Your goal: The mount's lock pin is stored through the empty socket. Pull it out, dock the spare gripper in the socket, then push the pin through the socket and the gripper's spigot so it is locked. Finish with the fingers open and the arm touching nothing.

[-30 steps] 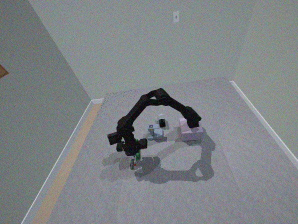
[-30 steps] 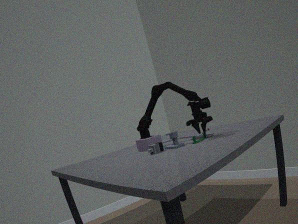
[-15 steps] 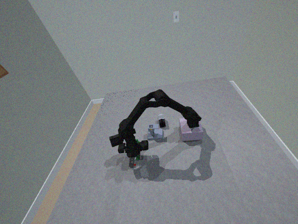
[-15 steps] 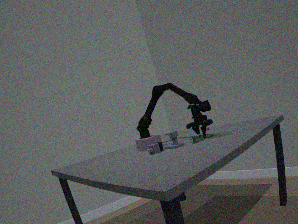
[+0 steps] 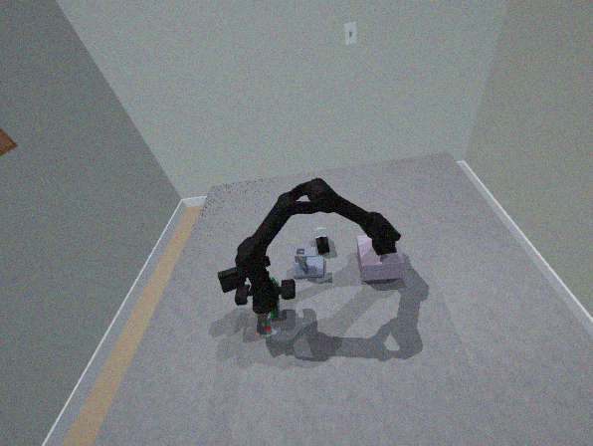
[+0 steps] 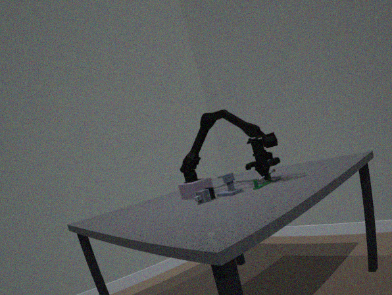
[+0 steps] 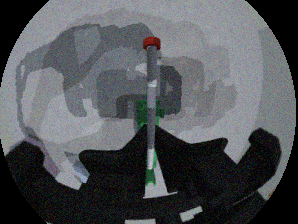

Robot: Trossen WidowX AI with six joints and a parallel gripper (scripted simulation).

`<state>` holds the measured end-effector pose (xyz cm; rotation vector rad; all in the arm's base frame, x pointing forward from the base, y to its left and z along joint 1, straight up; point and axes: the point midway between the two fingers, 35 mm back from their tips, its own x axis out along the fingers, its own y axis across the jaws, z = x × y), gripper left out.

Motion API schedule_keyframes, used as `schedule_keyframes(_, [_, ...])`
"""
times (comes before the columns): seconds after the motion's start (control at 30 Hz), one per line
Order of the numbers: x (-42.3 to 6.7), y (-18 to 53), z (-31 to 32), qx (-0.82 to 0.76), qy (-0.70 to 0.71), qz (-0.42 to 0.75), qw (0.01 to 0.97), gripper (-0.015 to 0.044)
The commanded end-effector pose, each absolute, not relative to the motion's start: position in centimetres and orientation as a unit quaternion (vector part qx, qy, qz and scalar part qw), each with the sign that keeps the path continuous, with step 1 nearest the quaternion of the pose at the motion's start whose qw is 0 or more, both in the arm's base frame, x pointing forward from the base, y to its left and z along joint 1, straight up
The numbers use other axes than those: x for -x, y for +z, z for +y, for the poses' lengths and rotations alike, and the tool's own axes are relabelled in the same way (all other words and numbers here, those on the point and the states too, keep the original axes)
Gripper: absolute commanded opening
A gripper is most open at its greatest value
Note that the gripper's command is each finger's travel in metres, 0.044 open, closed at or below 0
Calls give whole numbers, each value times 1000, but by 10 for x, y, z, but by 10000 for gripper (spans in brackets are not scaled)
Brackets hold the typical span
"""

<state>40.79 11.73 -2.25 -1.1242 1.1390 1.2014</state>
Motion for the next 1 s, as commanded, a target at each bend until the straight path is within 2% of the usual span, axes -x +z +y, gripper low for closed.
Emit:
schedule_keyframes(0.0, [-408,-20,117,475,505,479,539,0])
schedule_keyframes(0.97, [-401,4,104,467,511,491,529,0])
